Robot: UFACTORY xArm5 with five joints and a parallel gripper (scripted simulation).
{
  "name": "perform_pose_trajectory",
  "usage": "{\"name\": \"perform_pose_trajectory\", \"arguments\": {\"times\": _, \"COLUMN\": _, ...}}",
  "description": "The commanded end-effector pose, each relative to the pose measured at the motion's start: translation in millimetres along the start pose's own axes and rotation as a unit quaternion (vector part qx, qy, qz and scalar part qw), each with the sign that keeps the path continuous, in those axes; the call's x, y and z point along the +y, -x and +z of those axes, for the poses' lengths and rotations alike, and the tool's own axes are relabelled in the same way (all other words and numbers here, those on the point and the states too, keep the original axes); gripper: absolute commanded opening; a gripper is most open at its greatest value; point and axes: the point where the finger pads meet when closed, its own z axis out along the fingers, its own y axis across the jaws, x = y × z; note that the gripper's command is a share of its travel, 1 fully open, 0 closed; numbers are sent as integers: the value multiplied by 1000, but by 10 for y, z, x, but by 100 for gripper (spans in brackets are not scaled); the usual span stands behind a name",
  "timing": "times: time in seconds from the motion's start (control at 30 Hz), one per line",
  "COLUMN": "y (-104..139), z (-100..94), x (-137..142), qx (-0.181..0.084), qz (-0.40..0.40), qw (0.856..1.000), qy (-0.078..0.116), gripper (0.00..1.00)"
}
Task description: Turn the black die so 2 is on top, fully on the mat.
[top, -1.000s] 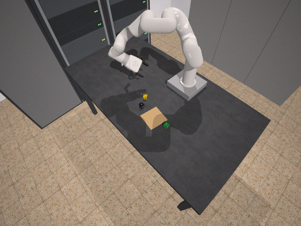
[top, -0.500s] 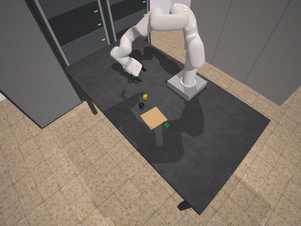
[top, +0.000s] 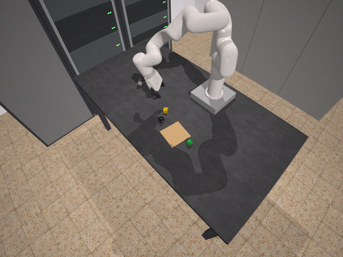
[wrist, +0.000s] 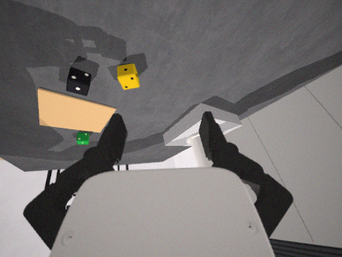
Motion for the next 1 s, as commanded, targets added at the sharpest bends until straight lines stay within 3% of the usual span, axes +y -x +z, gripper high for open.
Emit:
{"name": "perform_pose_trajectory", "arguments": {"times": 0.0, "y": 35, "z": -62, "x": -224, "qx": 71, "qz": -46, "qw": 996, "qy": -26, "gripper": 100}}
{"name": "perform_pose_trajectory", "arguments": {"times": 0.13, "y": 51, "z": -78, "x": -274, "qx": 85, "qz": -58, "qw": 994, "qy": -32, "gripper": 100}}
{"name": "perform_pose_trajectory", "arguments": {"times": 0.2, "y": 101, "z": -124, "x": -402, "qx": 122, "qz": -87, "qw": 988, "qy": -45, "gripper": 100}}
{"name": "perform_pose_trajectory", "arguments": {"times": 0.4, "y": 168, "z": -179, "x": -537, "qx": 162, "qz": -119, "qw": 978, "qy": -61, "gripper": 100}}
{"name": "perform_pose_trajectory", "arguments": {"times": 0.97, "y": 171, "z": -182, "x": -543, "qx": 164, "qz": -120, "qw": 977, "qy": -61, "gripper": 100}}
